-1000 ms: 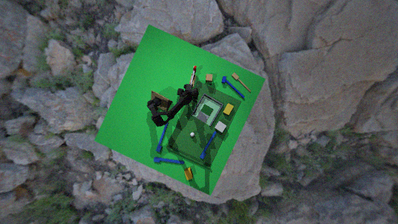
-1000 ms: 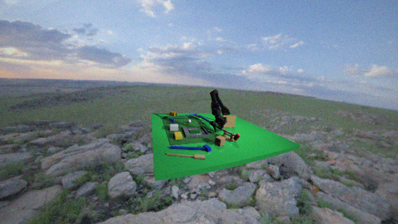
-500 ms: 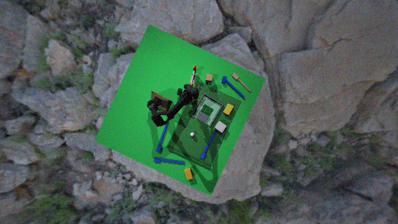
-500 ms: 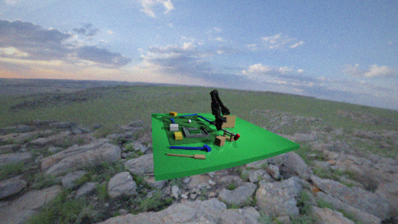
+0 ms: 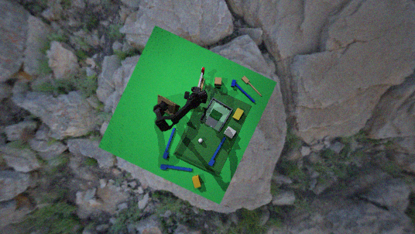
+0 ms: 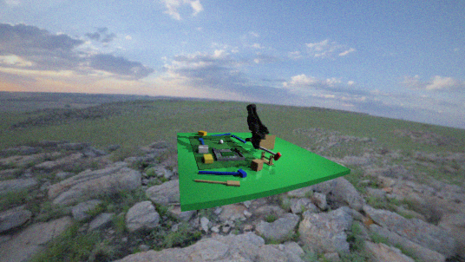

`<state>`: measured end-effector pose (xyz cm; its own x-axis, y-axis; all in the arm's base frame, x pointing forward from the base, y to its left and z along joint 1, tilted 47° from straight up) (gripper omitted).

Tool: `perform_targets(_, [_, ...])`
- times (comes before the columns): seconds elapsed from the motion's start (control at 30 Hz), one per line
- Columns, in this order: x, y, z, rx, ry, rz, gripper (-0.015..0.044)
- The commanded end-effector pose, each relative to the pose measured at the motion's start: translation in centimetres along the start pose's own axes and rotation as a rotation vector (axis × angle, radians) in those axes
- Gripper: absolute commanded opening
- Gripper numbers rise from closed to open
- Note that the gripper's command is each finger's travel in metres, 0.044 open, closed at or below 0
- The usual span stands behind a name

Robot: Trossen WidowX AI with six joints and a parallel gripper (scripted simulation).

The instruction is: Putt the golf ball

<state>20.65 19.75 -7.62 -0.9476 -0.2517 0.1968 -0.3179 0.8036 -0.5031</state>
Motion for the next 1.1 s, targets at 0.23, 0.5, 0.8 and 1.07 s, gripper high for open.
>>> perform_targets(0.23, [0.3, 1.6, -6.3, -0.017, -0.013, 0.007, 0.0000])
perform_targets(0.5, [-0.6, -1.9, -7.3, -0.001, -0.033, 0.180, 0.0000])
perform_targets(0.8, [-1.1, -7.7, -10.0, 0.017, -0.061, 0.480, 0.0000])
perform_targets(1.07, [-0.7, -12.9, -12.0, 0.037, -0.087, 0.748, 0.0000])
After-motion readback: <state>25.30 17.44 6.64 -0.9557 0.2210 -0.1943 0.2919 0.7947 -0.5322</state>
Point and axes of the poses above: the point midway between the two fingers, 35 mm back from their tips, its own z axis out along the fingers, its own x axis across the jaws, y = z × x, the point moved 7 cm from there along -z, back along the fingers
